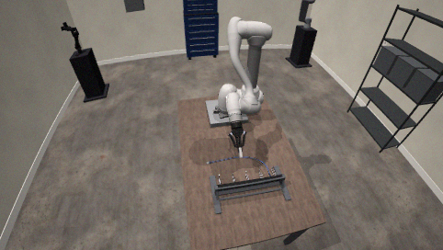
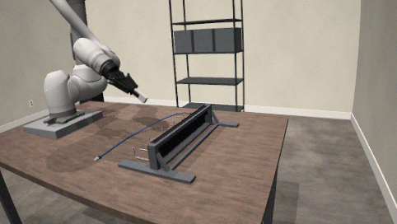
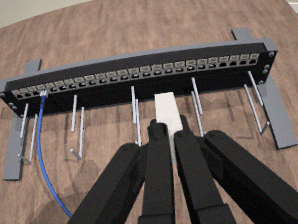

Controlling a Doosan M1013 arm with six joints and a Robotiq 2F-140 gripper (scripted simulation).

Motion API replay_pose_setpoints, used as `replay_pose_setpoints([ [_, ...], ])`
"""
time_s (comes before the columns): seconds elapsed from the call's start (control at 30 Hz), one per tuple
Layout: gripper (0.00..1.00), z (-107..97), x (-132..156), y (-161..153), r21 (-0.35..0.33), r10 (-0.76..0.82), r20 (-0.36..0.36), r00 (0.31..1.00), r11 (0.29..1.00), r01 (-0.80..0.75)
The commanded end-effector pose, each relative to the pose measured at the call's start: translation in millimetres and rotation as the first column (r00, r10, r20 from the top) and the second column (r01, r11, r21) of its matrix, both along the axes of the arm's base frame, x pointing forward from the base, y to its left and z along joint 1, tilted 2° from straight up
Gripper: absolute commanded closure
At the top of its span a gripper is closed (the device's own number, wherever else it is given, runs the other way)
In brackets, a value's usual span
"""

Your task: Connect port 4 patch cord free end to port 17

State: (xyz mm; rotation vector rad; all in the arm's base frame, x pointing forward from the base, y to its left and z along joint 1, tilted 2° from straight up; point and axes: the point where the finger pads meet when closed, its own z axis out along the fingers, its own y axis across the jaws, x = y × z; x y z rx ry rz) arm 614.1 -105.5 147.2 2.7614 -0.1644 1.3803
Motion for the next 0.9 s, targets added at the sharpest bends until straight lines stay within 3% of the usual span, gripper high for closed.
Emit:
replay_pose_setpoints([
  [0.0, 1.0, 1, -4, -3, 0.005, -0.004, -0.005, 1.0, 1.0, 0.004],
  [0.43, 1.0, 1, -7, -27, 0.005, -0.004, -0.005, 1.0, 1.0, 0.004],
  [0.87, 1.0, 0, -15, -90, 0.005, -0.004, -0.005, 1.0, 1.0, 0.004],
])
